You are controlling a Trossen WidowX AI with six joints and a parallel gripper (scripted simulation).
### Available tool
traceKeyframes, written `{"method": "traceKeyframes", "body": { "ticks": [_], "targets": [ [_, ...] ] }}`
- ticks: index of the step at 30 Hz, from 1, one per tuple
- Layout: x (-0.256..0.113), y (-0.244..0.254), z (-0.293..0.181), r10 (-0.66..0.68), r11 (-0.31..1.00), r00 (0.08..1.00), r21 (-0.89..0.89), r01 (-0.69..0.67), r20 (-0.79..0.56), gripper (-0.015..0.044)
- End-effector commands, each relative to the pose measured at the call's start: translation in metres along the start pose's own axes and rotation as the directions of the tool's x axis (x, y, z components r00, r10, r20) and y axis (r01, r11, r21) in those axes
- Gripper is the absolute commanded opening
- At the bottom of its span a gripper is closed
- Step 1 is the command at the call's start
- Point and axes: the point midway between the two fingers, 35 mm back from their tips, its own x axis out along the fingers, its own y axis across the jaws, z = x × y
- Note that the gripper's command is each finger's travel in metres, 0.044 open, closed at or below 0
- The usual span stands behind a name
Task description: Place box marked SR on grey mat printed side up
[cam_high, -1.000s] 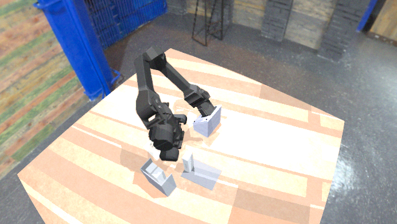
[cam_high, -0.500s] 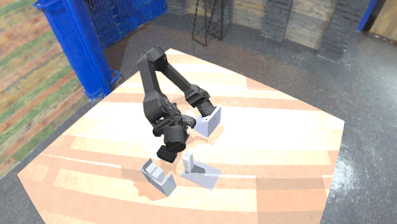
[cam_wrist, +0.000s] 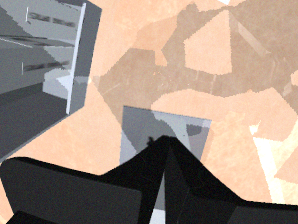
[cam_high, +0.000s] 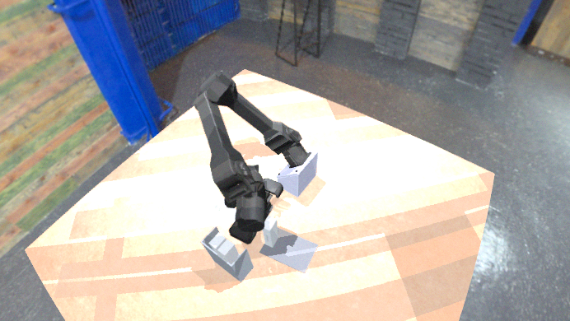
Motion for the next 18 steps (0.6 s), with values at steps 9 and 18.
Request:
{"method": "traceKeyframes", "body": {
  "ticks": [9, 18],
  "targets": [
    [0.002, 0.000, -0.016, 0.002, 1.000, 1.000, -0.005, -0.002, 0.002, 0.0000],
    [0.002, 0.000, -0.031, 0.002, 1.000, 1.000, -0.005, -0.002, 0.001, 0.0000]
  ]
}}
